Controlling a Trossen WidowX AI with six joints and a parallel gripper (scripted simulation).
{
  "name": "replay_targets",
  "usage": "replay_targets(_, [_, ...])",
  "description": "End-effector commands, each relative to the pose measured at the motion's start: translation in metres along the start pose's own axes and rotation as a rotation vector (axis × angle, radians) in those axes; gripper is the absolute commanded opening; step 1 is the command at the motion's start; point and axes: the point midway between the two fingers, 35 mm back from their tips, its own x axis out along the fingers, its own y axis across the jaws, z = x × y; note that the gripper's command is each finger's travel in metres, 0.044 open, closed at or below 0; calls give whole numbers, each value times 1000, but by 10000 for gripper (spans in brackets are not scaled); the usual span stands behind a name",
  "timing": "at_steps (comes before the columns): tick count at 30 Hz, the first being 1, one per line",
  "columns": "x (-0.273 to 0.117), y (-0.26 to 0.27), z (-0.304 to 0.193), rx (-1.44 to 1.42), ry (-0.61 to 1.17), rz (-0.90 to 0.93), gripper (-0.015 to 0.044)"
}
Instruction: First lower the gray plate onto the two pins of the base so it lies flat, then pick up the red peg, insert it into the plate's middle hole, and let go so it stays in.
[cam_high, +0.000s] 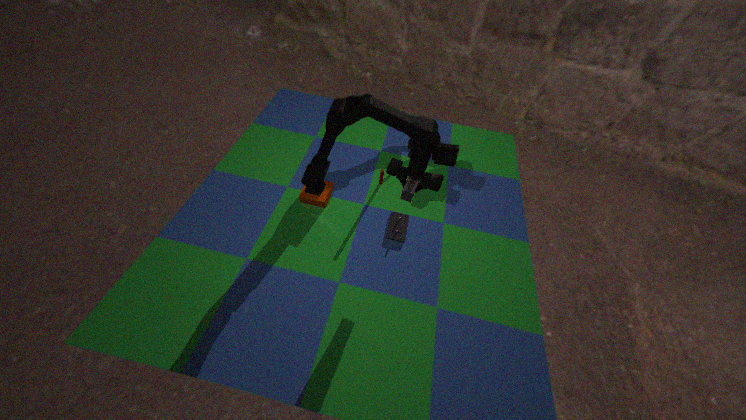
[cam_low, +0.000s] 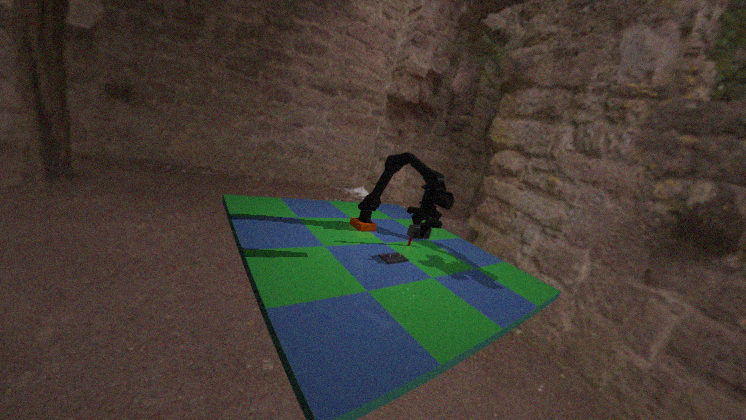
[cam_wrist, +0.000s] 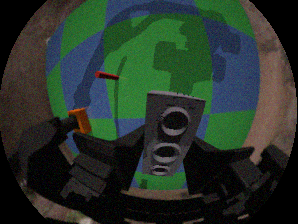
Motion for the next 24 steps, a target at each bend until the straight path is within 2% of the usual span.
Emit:
replay_targets(1, [7, -1, -9, -19, -2, 5, 0])
replay_targets(24, [40, -7, -76, -145, 9, -2, 0])
